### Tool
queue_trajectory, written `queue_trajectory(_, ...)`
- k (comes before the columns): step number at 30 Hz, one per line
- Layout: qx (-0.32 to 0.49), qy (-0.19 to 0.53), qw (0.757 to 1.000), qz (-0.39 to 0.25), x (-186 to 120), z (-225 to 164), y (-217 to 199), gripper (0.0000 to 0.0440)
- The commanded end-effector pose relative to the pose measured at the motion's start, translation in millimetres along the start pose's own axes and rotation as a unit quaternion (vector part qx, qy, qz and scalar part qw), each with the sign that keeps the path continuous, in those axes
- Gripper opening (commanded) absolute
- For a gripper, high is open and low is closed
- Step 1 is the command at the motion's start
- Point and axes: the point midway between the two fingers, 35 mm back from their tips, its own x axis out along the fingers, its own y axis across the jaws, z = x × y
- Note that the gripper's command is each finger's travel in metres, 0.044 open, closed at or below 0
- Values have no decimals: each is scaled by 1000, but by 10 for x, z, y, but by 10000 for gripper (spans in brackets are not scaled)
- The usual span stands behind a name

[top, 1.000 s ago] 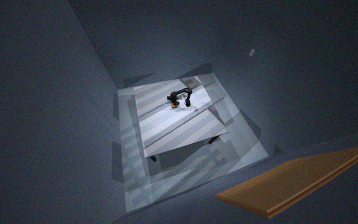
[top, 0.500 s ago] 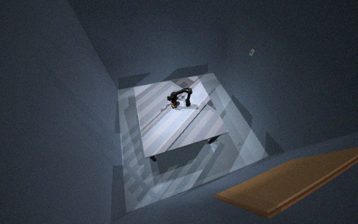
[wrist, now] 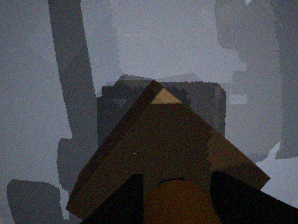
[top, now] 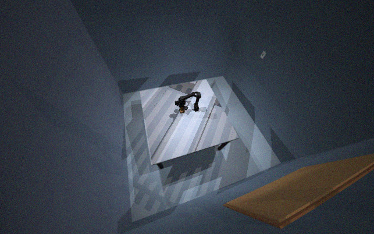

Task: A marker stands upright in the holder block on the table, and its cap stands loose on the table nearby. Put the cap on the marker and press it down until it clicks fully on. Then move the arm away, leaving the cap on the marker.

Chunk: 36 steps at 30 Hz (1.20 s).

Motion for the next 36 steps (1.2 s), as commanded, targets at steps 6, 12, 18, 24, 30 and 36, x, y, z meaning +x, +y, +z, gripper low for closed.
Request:
queue_trajectory(6, -8, -21, 1000, 9, 114, 99, 56, 108)
queue_trajectory(12, -17, -17, 1000, 11, 118, 103, 62, 120)
queue_trajectory(18, -25, -18, 999, 8, 126, 128, 45, 136)
queue_trajectory(24, -31, -22, 999, 1, 101, 188, -37, 243)
queue_trajectory(30, -40, -15, 999, 12, 50, 200, -63, 391)
queue_trajectory(36, -41, 1, 999, 36, -71, 179, -31, 440)
